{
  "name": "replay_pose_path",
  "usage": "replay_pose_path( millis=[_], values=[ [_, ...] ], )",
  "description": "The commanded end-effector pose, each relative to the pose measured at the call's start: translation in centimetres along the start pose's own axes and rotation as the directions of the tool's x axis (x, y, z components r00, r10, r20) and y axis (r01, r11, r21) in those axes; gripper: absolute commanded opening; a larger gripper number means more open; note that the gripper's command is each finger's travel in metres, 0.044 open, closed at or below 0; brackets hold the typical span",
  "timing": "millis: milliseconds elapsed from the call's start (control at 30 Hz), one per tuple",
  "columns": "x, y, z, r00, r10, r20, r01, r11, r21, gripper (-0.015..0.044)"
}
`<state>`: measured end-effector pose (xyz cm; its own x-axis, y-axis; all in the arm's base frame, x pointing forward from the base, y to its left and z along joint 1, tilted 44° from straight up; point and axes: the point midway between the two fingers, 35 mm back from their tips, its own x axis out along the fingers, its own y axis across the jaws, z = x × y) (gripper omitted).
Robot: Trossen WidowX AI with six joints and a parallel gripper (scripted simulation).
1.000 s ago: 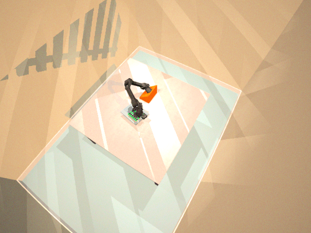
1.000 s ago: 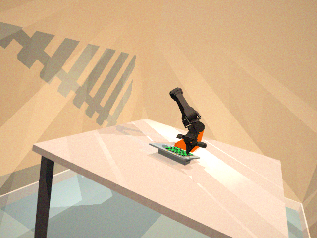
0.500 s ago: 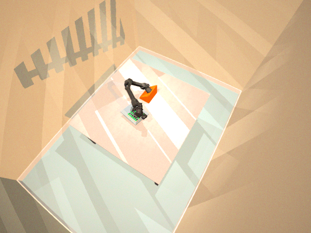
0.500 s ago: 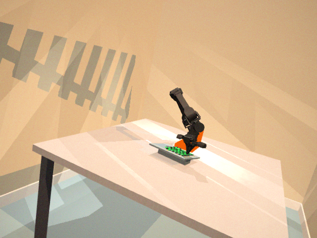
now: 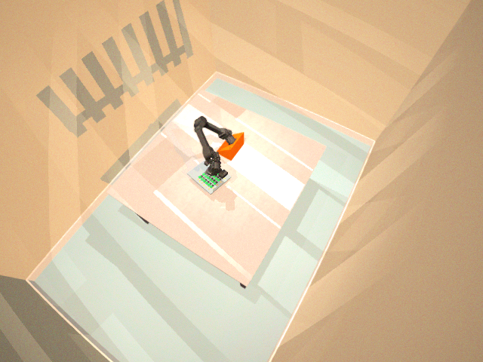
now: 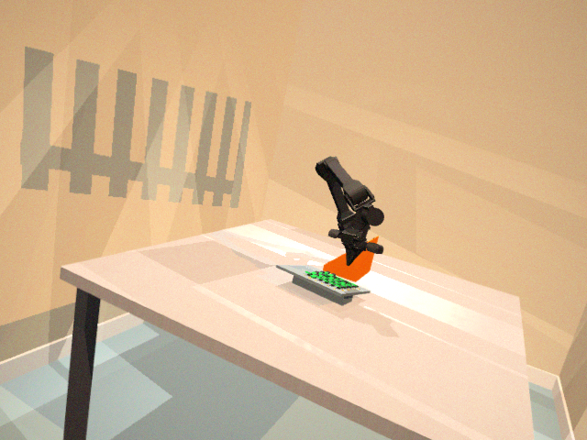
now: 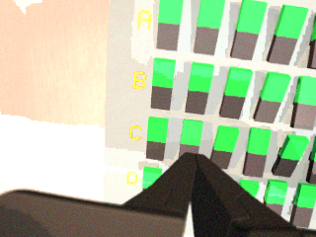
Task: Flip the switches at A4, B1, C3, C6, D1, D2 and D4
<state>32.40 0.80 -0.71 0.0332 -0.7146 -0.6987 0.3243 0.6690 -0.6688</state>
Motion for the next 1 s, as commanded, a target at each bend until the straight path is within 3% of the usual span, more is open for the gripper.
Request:
replay_pose_path(
  millis=[0,133,267,967],
  values=[
    [-0.1,-2.6,-1.1,1.0,0.002,0.0,-0.002,1.0,0.003,0.0],
    [0.1,-2.7,-1.2,1.0,0.002,-0.002,-0.002,1.0,0.003,0.0],
    [3.4,-2.8,-1.1,1.0,0.001,-0.025,0.0,1.0,0.003,0.0],
    [5.8,-2.8,-1.1,1.0,-0.001,-0.024,0.001,1.0,0.004,0.0]
  ],
)
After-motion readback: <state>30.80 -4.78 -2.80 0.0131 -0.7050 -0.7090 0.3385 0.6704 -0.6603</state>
